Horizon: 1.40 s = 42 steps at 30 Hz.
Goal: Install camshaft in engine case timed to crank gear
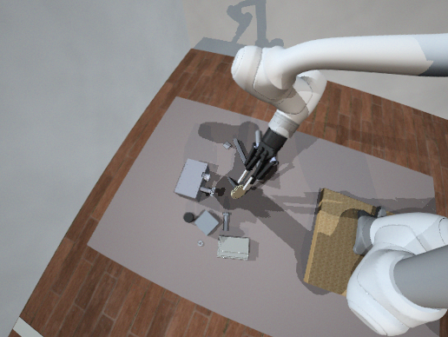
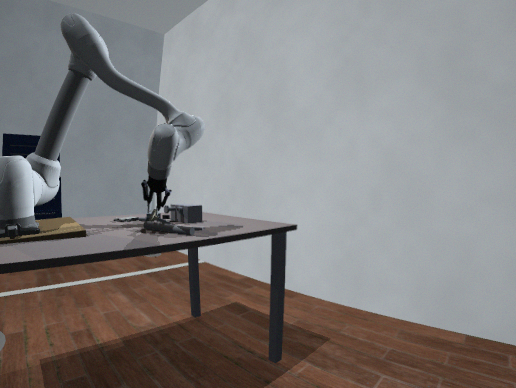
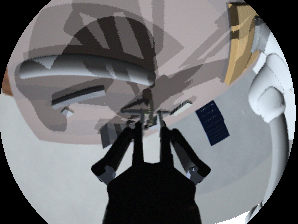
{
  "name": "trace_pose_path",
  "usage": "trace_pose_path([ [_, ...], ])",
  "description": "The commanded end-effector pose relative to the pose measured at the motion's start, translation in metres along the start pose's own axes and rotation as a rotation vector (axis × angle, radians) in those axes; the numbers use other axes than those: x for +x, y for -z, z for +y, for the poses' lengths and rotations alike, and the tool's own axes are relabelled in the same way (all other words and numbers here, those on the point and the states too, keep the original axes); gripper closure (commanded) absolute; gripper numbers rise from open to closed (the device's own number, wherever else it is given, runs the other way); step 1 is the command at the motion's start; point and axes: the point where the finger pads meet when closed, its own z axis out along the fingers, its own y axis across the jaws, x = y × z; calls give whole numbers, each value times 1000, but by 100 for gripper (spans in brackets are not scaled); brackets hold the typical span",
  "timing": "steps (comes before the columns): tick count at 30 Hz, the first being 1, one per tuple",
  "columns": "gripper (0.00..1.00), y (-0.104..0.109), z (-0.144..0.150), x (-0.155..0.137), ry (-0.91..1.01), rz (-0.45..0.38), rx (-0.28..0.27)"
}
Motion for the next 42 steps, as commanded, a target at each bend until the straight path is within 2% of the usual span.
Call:
trace_pose_path([
  [1, 79, -5, 0, 0, 0, 0, 0],
  [14, 79, -17, 0, 0, 0, 0, 0],
  [42, 79, -17, 0, 0, 0, 0, 0],
])
